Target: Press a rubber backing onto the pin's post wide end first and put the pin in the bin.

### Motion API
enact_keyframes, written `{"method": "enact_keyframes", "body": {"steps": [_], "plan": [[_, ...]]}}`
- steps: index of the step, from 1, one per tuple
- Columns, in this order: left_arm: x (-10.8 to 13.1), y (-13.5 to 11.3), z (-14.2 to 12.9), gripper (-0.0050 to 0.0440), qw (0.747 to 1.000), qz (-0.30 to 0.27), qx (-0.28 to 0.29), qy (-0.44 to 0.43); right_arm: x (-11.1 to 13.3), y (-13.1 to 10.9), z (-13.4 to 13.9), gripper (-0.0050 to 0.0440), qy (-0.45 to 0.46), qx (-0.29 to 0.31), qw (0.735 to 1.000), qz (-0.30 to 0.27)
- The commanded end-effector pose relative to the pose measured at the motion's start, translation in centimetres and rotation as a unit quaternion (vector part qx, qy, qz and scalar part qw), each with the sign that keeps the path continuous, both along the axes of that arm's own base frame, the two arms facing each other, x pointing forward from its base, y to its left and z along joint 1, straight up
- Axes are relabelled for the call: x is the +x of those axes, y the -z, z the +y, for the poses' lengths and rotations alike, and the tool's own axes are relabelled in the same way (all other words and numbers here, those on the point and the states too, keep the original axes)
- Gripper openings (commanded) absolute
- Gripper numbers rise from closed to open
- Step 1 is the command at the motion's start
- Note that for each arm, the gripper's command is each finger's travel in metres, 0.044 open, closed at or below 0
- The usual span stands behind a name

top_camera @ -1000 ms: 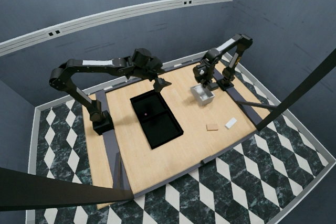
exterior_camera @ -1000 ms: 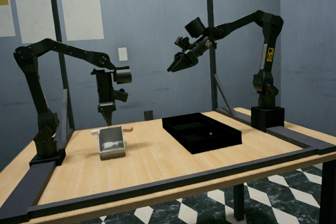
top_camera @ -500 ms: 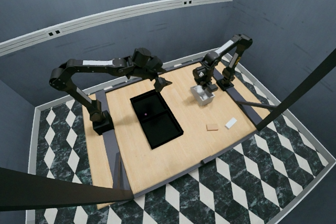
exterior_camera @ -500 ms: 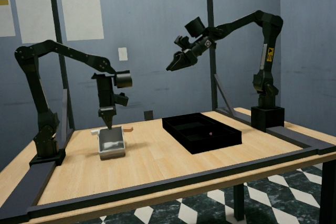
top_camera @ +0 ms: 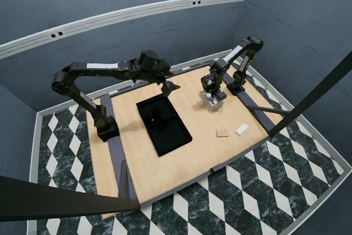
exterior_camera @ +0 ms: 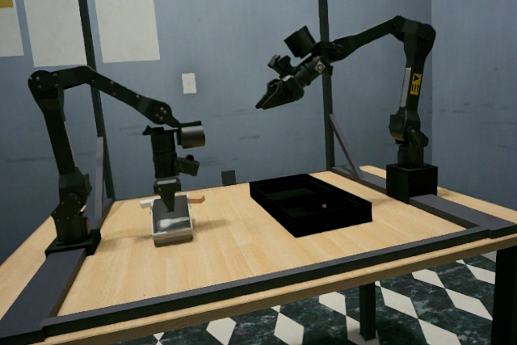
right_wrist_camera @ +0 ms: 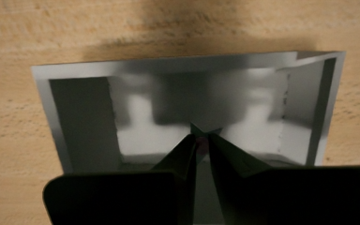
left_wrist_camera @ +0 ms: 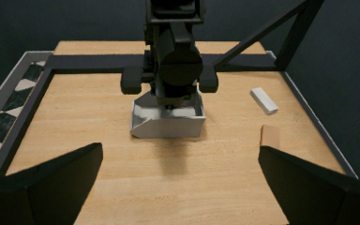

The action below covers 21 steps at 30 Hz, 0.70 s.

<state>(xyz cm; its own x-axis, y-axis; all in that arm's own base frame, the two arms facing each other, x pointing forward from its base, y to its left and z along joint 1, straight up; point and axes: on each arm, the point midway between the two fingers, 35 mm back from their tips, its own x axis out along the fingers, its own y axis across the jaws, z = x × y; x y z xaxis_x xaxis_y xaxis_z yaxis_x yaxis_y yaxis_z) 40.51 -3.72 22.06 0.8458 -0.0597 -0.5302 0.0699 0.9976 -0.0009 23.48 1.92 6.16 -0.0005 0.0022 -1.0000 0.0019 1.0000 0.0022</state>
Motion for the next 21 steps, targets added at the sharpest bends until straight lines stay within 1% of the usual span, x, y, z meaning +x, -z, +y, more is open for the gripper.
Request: {"method": "enact_keyframes", "body": {"steps": [1, 14, 21], "plan": [[0.0, -0.9, 0.0, 0.0440, 1.000, -0.011, -0.001, 0.000, 0.1, 0.7, 0.0, -0.0050, 0.000, 0.000, 1.000, -0.002], [0.0, -0.9, 0.0, 0.0440, 1.000, -0.011, -0.001, 0.000, 0.1, 2.5, 0.0, -0.0050, 0.000, 0.000, 1.000, -0.002], [0.0, -0.9, 0.0, 0.0440, 1.000, -0.011, -0.001, 0.000, 0.1, 2.8, 0.0, -0.0050, 0.000, 0.000, 1.000, -0.002]]}}
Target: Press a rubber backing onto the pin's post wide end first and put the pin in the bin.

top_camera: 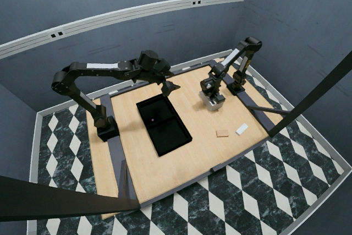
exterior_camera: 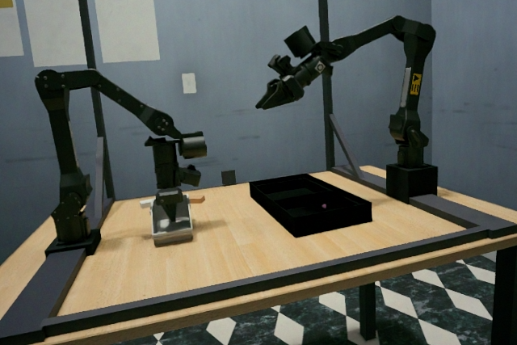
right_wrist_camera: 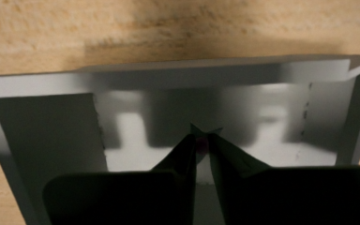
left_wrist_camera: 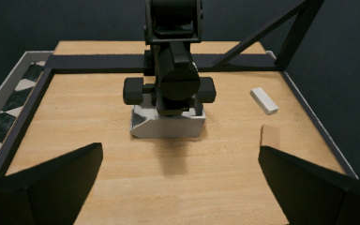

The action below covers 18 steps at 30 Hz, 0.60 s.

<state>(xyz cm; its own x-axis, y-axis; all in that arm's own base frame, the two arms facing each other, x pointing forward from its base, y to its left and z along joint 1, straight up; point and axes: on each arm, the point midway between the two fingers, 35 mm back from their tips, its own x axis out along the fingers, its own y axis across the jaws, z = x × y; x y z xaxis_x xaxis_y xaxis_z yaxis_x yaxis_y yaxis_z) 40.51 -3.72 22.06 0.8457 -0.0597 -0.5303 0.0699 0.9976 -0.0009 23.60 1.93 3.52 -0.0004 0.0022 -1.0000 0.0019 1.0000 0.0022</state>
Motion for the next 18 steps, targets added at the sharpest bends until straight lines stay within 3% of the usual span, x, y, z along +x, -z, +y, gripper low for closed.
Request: {"method": "enact_keyframes", "body": {"steps": [1, 18], "plan": [[0.02, -0.89, -0.01, 0.0440, 1.000, -0.011, -0.001, 0.000, 0.02, 0.23, -0.03, -0.0050, 0.000, 0.000, 1.000, -0.002], [0.02, -0.89, -0.01, 0.0440, 1.000, -0.011, -0.001, 0.000, 0.02, 0.92, -0.03, -0.0050, 0.000, 0.000, 1.000, -0.002]]}}
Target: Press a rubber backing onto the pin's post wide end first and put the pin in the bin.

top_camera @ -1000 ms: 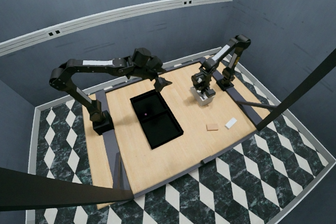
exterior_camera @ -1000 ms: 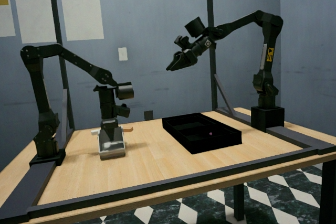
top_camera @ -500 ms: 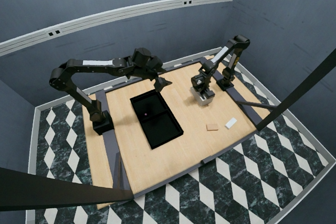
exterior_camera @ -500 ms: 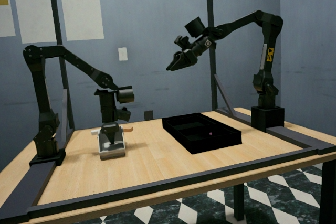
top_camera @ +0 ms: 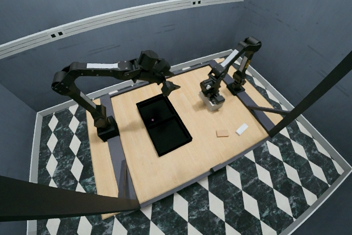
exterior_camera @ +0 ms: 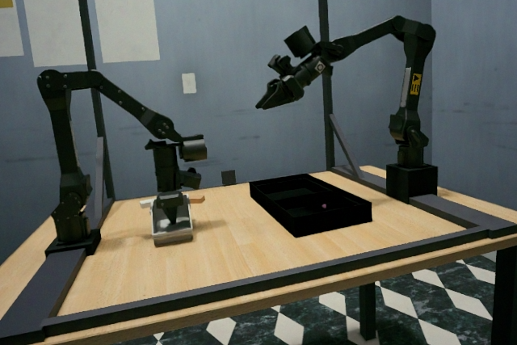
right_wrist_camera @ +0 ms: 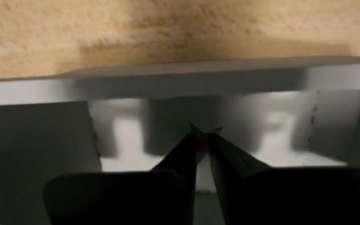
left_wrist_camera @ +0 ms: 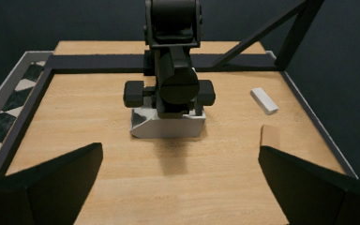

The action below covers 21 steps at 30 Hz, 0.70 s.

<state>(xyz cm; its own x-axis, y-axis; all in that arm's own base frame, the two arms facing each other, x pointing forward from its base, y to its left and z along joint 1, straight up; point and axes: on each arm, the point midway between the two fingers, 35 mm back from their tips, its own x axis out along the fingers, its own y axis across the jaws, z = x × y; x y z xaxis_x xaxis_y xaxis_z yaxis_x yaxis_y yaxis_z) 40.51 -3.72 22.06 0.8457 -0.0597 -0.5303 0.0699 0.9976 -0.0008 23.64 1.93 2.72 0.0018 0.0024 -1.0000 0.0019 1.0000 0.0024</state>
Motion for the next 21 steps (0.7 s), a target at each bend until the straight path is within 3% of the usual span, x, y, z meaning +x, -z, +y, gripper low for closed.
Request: {"method": "enact_keyframes", "body": {"steps": [1, 20, 21], "plan": [[0.02, -0.89, -0.01, 0.0440, 1.000, -0.011, -0.001, 0.000, -0.02, 0.24, -0.03, -0.0050, 0.000, 0.000, 1.000, 0.000], [0.02, -0.89, -0.01, 0.0440, 1.000, -0.011, -0.001, 0.000, 0.38, 0.18, 0.02, -0.0050, 0.000, 0.001, 1.000, -0.010], [0.02, -0.89, -0.01, 0.0440, 1.000, -0.011, -0.001, 0.000, 0.38, 0.18, 0.02, 0.0024, 0.000, 0.001, 1.000, -0.010]]}}
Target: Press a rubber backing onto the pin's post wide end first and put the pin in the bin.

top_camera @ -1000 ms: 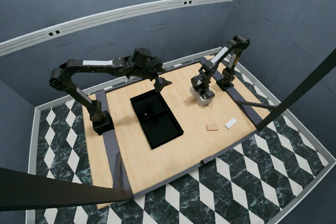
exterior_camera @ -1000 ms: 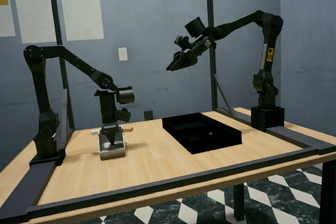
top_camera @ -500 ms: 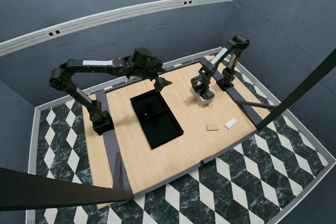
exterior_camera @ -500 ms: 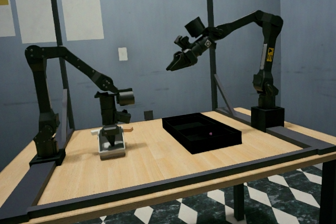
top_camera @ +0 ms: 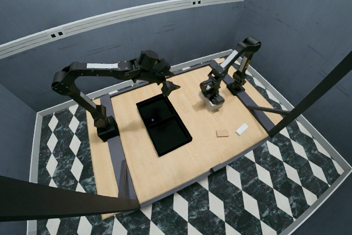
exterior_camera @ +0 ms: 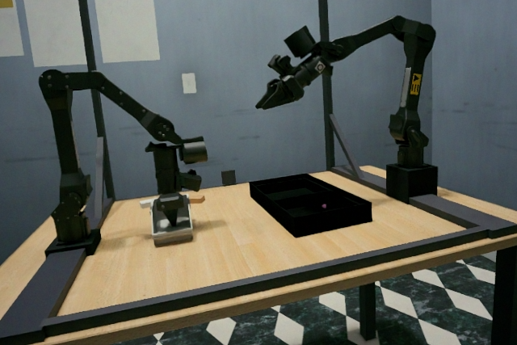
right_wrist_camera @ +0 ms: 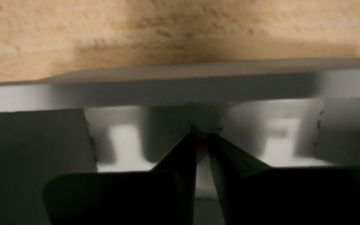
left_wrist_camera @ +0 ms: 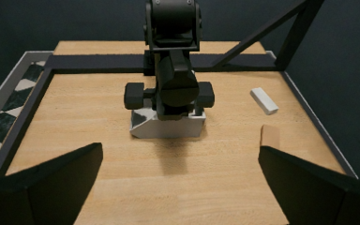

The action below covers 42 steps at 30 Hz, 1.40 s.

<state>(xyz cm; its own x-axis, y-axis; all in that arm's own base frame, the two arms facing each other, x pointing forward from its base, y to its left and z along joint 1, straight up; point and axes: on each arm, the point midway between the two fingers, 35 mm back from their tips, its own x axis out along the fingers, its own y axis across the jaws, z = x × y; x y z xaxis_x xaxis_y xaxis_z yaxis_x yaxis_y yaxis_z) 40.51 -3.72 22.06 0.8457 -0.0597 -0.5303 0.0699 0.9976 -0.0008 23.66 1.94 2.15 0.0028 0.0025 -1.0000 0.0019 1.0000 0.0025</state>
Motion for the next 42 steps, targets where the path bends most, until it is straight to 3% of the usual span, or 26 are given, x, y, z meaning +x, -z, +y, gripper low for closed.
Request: {"method": "enact_keyframes", "body": {"steps": [1, 3, 10, 19, 25, 27, 29, 35, 42], "plan": [[0.0, -0.9, 0.0, 0.0440, 1.000, -0.011, -0.001, 0.000, 0.4, -0.4, 0.0, 0.0048, 0.000, 0.001, 1.000, -0.009], [0.0, -0.9, 0.0, 0.0440, 1.000, -0.011, -0.001, 0.000, 0.4, -0.4, 0.0, 0.0090, 0.000, 0.001, 1.000, -0.009], [0.0, -0.9, 0.0, 0.0440, 1.000, -0.011, -0.001, 0.000, 0.4, -0.4, 0.0, 0.0090, 0.000, 0.001, 1.000, -0.009], [0.0, -0.9, 0.0, 0.0440, 1.000, -0.011, -0.001, 0.000, 0.7, -2.8, 0.0, 0.0090, 0.000, 0.001, 1.000, -0.019], [0.0, -0.9, 0.0, 0.0440, 1.000, -0.011, -0.001, 0.000, 0.5, -7.3, 0.0, 0.0090, 0.000, 0.001, 1.000, -0.019], [0.0, -0.9, 0.0, 0.0440, 1.000, -0.011, -0.001, 0.000, 0.5, -7.3, 0.0, 0.0090, 0.000, 0.001, 1.000, -0.019], [0.0, -0.9, 0.0, 0.0440, 1.000, -0.011, -0.001, 0.000, 0.5, -9.0, 0.0, 0.0090, 0.000, 0.001, 1.000, -0.019], [0.0, -0.9, 0.0, 0.0440, 1.000, -0.011, -0.001, 0.000, -0.5, -8.8, -0.3, 0.0234, -0.004, 0.001, 1.000, -0.024], [0.0, -0.9, 0.0, 0.0440, 1.000, -0.011, -0.001, 0.000, -1.8, -9.8, -0.7, 0.0402, -0.024, 0.004, 0.994, -0.105]]}}
